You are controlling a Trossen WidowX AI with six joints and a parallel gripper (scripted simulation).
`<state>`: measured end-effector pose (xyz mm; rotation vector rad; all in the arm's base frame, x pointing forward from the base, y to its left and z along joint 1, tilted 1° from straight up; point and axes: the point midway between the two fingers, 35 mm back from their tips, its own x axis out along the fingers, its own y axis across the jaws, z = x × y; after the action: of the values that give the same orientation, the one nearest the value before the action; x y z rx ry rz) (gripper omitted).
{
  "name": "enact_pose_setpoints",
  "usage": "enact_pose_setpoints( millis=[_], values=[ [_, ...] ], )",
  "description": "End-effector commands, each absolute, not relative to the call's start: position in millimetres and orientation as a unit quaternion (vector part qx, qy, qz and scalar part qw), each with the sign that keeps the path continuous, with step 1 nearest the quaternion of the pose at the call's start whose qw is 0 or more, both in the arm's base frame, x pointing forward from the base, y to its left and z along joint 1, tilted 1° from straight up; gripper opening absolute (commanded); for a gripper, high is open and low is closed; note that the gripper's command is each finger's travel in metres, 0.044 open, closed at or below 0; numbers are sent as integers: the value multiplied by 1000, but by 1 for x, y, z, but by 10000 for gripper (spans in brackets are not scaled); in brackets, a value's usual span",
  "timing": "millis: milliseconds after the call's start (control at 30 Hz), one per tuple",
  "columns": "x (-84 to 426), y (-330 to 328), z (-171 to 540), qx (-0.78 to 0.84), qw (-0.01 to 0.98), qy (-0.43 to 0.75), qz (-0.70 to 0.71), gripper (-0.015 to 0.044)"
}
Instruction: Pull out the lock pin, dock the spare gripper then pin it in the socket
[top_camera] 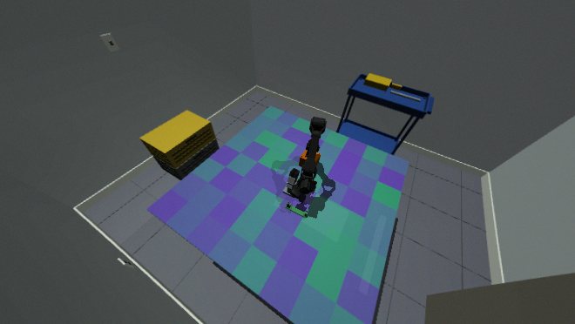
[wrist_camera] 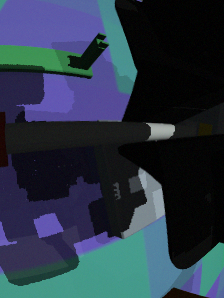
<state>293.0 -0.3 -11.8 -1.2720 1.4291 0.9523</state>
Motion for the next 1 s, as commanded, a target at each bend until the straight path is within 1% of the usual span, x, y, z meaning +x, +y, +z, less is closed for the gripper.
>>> enact_pose_setpoints(
  millis=[0, 167, 200, 400, 967],
  values=[
    [293, 0, -12, -522, 481, 586, 390, 52],
    [293, 0, -12, -522, 481, 586, 390, 184],
    [293, 0, -12, -522, 481, 586, 390, 200],
    [293, 1, -10, -522, 481, 586, 391, 200],
    [294, 29, 27, -520, 476, 589, 394, 200]
  ],
)
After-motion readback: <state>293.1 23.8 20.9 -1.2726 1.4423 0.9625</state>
